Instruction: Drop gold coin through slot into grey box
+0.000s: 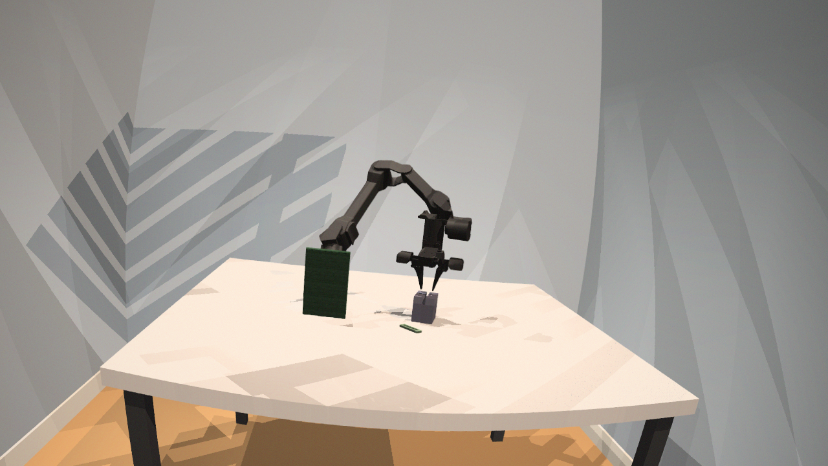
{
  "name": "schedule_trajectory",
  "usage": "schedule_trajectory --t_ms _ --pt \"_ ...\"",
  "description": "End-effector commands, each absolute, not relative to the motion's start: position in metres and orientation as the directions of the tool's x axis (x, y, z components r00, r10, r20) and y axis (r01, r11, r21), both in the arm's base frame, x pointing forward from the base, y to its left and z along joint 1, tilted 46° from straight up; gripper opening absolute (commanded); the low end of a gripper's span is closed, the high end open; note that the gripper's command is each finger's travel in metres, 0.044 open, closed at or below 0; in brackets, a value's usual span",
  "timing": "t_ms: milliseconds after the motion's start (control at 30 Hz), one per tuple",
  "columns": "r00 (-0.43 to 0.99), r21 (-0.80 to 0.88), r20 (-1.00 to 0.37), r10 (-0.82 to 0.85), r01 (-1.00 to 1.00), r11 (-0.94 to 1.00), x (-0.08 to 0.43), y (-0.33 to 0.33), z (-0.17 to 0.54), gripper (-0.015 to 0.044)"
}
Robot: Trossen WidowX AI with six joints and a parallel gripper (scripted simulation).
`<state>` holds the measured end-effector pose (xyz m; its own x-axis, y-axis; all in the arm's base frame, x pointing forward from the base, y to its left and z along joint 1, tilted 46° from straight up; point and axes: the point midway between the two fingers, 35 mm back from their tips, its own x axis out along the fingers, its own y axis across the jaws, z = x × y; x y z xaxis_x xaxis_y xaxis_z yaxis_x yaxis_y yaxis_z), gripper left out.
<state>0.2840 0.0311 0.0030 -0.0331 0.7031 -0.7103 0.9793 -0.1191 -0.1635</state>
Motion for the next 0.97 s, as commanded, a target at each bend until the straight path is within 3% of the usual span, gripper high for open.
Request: schedule_trajectory --t_ms 0,133,500,933 --pt "-0.033 -0.163 -0.710 0.703 0.979 -0.118 0.284 0.031 0.003 0.0161" --pt "-0.033 -0.163 -0.710 0.703 0.979 -0.118 0.284 0.031 0.003 0.0161" --pt "-0.038 -0.175 -0.707 0.706 0.977 -0.122 0.283 -0.001 0.034 0.0440" --pt "-0.041 -0.180 -0.704 0.709 0.976 -0.122 0.281 -0.010 0.043 0.0440"
